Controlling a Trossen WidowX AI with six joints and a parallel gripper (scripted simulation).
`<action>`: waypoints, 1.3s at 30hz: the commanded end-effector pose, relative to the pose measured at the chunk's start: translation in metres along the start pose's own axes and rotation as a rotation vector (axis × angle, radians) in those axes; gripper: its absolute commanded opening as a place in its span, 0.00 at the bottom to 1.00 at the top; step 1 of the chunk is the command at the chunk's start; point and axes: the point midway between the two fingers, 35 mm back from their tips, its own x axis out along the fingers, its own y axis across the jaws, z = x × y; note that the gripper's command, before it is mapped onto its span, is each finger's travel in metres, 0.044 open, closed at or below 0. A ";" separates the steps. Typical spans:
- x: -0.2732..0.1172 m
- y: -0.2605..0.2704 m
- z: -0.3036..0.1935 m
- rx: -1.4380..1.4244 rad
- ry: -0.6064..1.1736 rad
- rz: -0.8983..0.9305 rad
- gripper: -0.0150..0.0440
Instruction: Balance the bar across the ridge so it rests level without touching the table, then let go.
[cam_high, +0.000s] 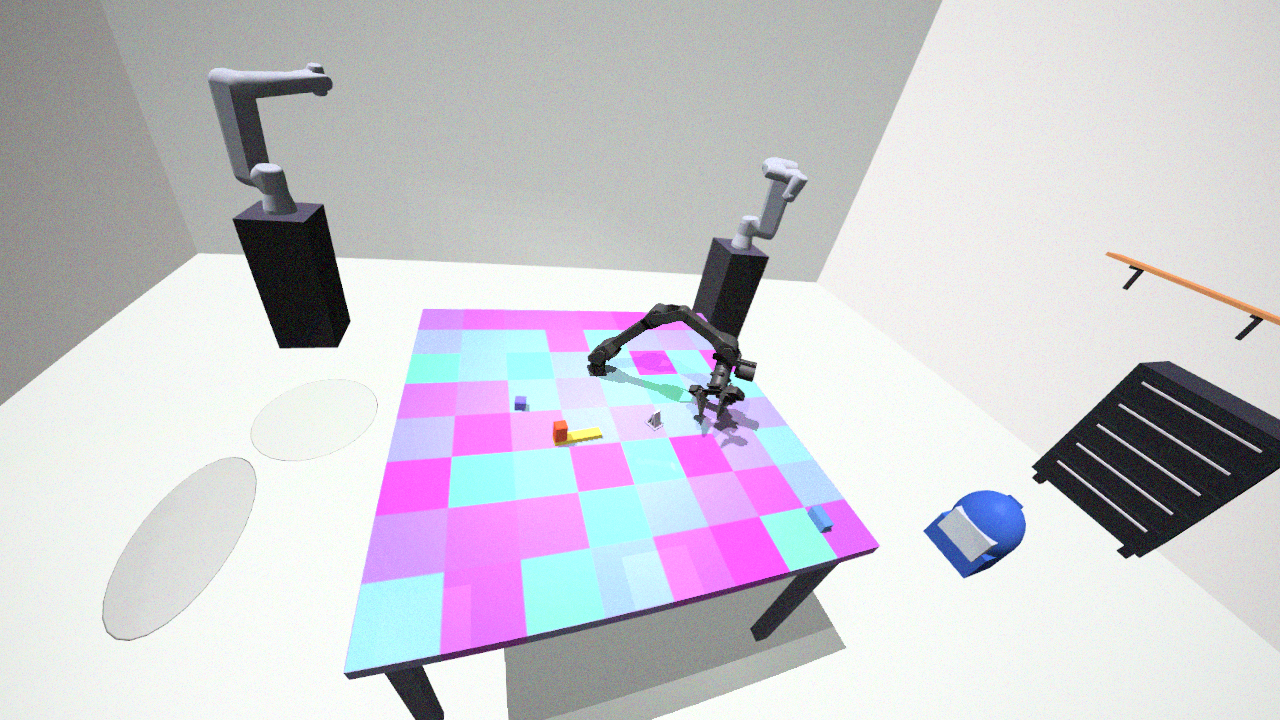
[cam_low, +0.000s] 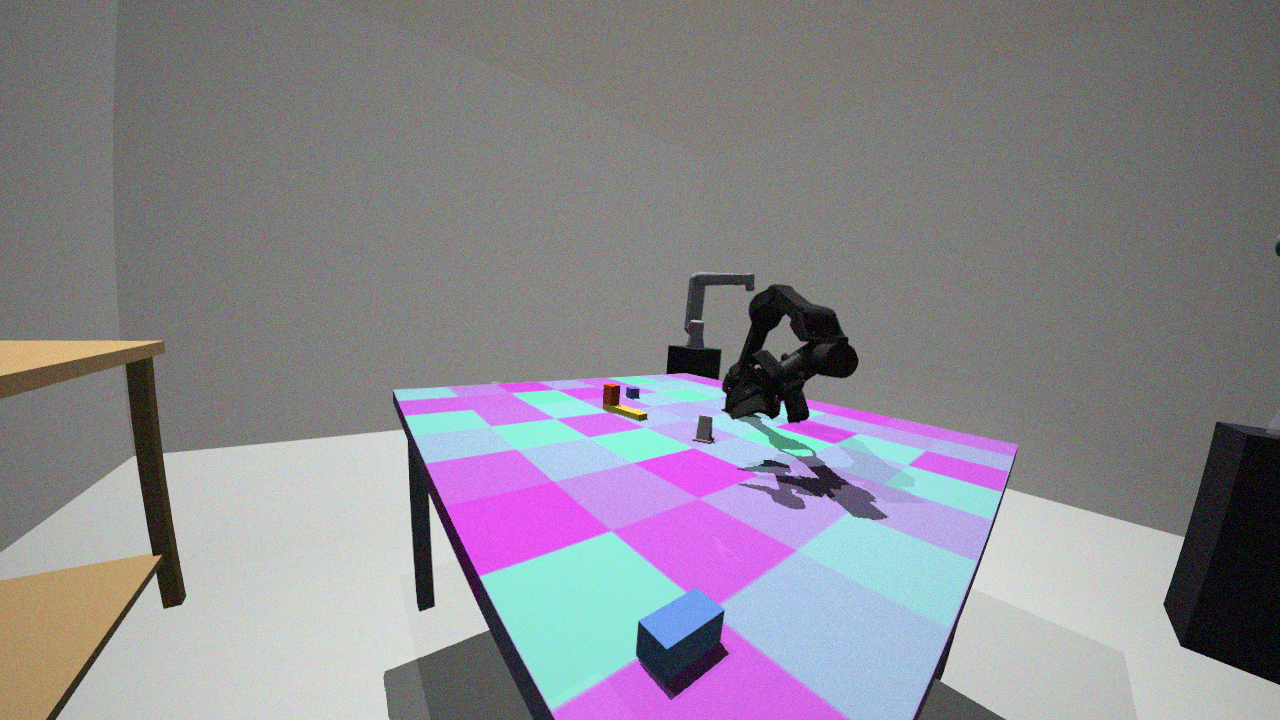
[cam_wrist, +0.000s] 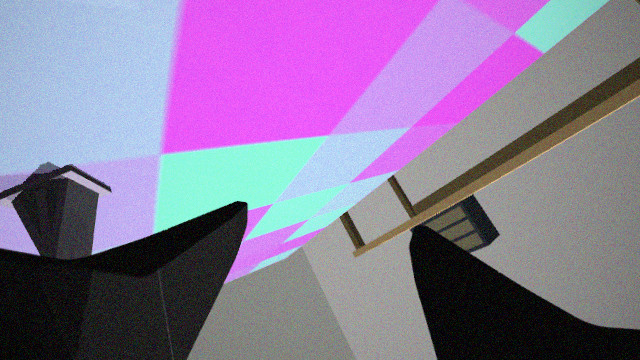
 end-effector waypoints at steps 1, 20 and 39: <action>0.016 0.003 -0.015 -0.027 0.000 0.060 0.79; 0.086 0.016 -0.105 -0.035 -0.014 0.302 0.79; 0.129 0.052 -0.189 -0.060 -0.154 0.535 0.79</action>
